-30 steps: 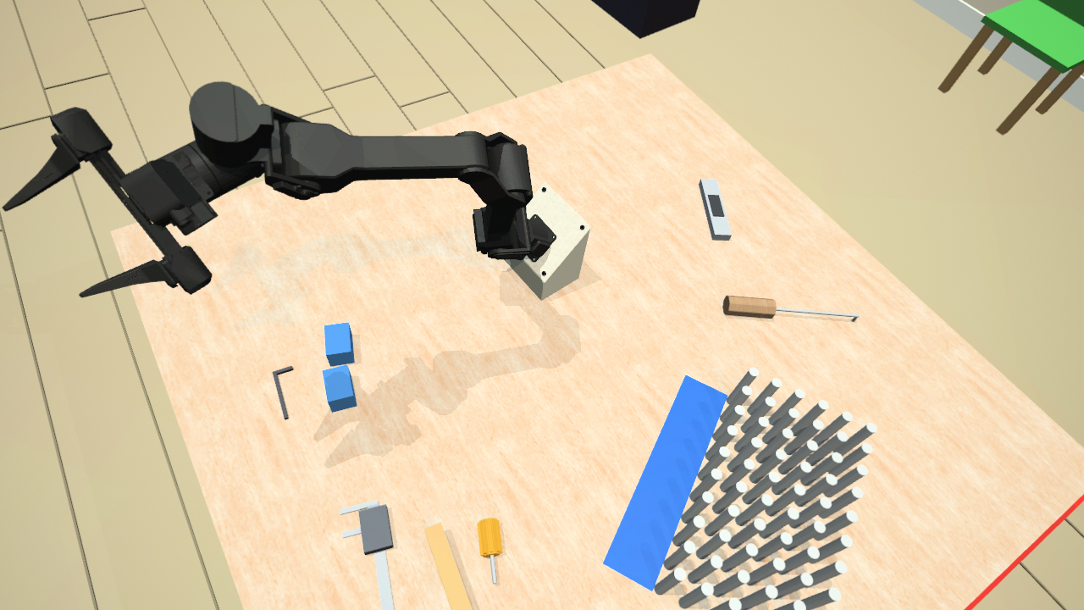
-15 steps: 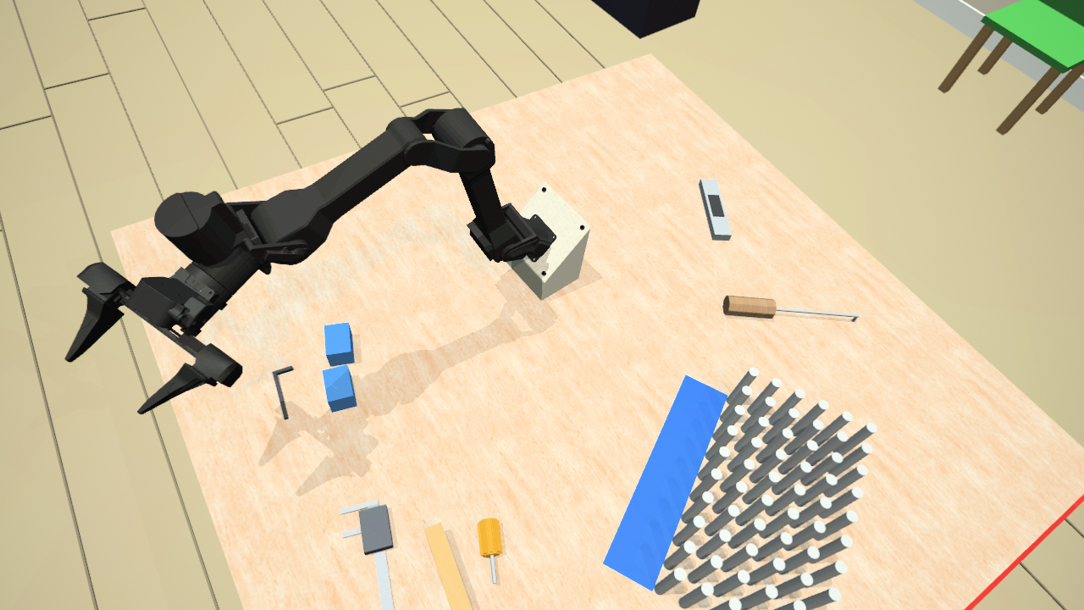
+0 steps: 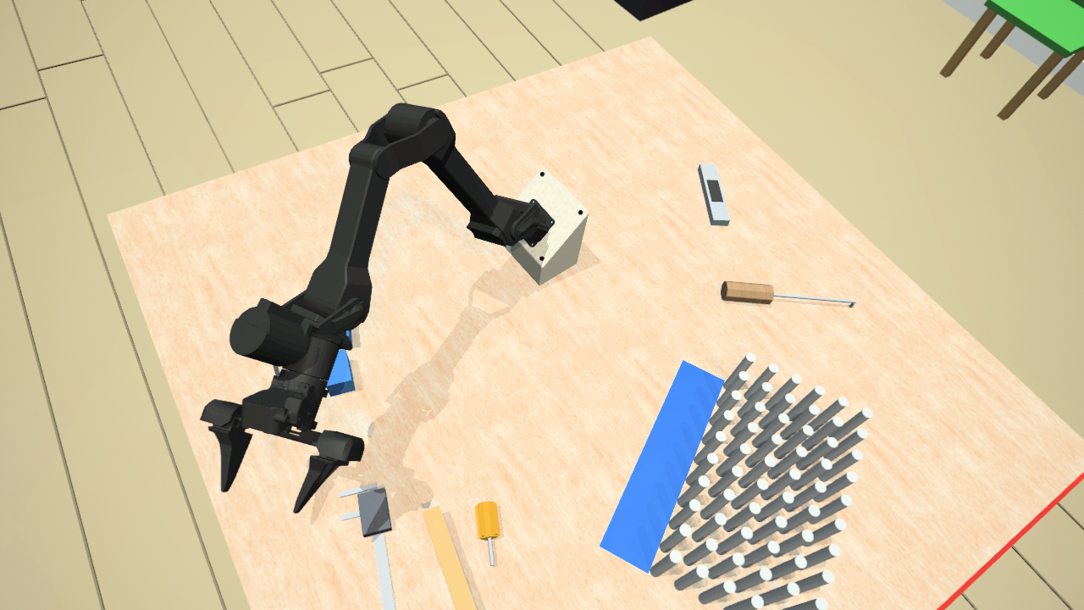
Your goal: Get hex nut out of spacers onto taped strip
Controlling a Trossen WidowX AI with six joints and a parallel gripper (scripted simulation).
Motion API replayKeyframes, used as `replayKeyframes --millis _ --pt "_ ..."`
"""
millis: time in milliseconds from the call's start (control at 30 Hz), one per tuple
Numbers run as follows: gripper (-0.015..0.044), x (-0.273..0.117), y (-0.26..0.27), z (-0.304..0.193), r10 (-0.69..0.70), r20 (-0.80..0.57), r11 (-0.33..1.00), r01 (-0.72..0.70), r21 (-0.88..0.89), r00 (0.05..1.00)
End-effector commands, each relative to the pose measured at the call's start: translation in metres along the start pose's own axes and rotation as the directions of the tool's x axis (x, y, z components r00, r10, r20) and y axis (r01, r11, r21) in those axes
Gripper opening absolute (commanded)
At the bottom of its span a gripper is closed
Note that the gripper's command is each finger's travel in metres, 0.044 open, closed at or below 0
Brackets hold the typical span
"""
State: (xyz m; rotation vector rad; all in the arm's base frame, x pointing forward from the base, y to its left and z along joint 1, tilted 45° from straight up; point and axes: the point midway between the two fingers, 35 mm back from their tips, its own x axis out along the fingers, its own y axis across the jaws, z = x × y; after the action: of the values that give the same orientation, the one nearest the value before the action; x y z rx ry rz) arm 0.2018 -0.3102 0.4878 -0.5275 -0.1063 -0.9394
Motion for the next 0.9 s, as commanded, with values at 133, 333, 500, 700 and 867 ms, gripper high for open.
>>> replayKeyframes --millis 133,333,500,700,867 --pt "0.0440 0.009 0.129 -0.049 0.229 -0.081 0.968 -0.219 0.119 0.970" --pt "0.0440 -0.012 0.221 -0.070 0.389 -0.124 0.915 -0.367 0.166 0.913" --pt "0.0440 -0.046 0.292 -0.086 0.510 -0.158 0.856 -0.481 0.187 0.845" --pt "0.0440 -0.103 0.368 -0.104 0.637 -0.199 0.770 -0.608 0.192 0.745" --pt "0.0440 -0.163 0.419 -0.119 0.727 -0.232 0.685 -0.707 0.176 0.647"
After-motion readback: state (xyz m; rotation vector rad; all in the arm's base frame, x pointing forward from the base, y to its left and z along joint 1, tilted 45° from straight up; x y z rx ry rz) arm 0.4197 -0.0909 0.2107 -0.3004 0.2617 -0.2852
